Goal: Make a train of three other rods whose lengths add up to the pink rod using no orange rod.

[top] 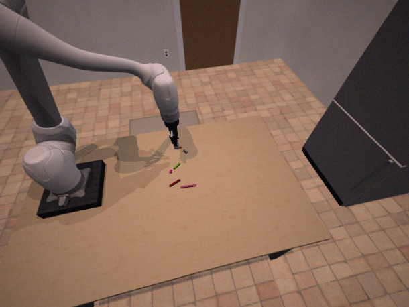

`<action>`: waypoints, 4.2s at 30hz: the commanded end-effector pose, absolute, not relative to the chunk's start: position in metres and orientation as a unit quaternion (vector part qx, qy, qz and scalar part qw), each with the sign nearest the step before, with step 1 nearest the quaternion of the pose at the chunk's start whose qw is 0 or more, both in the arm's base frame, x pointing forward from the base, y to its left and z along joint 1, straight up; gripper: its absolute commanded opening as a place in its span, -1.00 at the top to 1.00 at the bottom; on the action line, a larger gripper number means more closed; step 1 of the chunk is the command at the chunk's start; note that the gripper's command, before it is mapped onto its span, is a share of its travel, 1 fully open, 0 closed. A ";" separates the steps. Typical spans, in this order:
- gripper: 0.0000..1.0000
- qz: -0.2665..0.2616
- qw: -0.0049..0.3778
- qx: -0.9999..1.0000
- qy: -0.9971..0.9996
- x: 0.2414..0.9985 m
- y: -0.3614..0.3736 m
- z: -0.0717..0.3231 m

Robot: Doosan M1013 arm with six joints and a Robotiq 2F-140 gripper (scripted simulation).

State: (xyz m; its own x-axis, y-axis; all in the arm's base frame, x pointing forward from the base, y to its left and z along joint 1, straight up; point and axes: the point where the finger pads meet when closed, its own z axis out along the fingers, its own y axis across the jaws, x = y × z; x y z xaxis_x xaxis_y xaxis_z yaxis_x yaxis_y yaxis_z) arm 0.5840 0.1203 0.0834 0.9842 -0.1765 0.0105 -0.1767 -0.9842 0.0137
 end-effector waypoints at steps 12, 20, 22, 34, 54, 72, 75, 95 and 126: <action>0.94 0.000 0.000 0.998 0.063 0.654 0.069 0.082; 0.94 0.000 0.000 0.998 0.063 0.654 0.069 0.081; 0.94 0.000 0.000 0.998 0.063 0.654 0.069 0.081; 0.94 0.000 0.000 0.998 0.063 0.654 0.069 0.058; 0.94 0.000 0.000 0.998 0.063 0.655 0.070 -0.004; 0.94 0.000 0.000 0.998 0.063 0.655 0.070 -0.006; 0.94 0.000 0.000 0.998 0.063 0.655 0.070 -0.006; 0.94 0.000 0.000 0.998 0.063 0.655 0.070 -0.006; 0.94 0.000 0.000 0.998 0.063 0.655 0.070 -0.018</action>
State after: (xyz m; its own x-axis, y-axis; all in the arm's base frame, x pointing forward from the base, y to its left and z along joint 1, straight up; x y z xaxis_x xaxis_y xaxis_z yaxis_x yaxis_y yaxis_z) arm 0.6547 0.0695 -0.0181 0.9921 0.1256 -0.0002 0.1256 -0.9921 0.0001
